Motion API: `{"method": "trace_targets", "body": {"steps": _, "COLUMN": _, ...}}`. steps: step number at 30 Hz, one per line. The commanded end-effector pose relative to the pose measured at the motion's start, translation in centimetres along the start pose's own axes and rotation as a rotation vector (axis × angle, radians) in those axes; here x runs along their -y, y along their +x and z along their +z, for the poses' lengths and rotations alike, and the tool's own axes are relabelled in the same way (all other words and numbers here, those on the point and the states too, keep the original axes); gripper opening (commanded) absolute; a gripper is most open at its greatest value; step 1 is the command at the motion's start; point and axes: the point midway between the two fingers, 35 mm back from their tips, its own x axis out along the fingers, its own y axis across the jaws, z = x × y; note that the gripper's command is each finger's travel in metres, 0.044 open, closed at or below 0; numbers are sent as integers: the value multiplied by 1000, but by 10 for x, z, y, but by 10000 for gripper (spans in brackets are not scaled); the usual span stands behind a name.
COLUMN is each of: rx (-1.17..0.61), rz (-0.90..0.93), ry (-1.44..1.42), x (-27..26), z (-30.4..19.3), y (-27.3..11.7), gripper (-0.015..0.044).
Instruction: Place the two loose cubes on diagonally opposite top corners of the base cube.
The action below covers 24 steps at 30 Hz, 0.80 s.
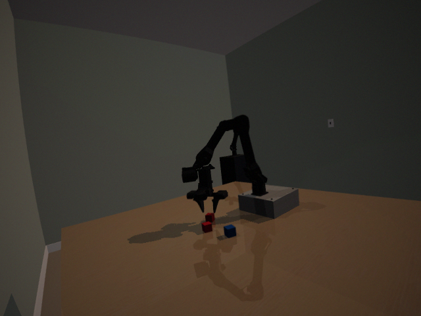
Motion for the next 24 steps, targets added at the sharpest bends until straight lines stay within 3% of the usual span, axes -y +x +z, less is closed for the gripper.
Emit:
{"method": "trace_targets", "body": {"steps": 1, "rx": -8, "rz": 6, "ry": -4, "x": -1, "z": -2, "y": 9, "gripper": 265}}
{"method": "trace_targets", "body": {"steps": 13, "rx": -8, "rz": 6, "ry": -4, "x": -2, "z": -2, "y": 26, "gripper": 265}}
{"method": "trace_targets", "body": {"steps": 19, "rx": -8, "rz": 6, "ry": -4, "x": -2, "z": -2, "y": 26, "gripper": 108}}
{"method": "trace_targets", "body": {"steps": 24, "rx": -8, "rz": 6, "ry": -4, "x": -2, "z": -2, "y": 24, "gripper": 105}}
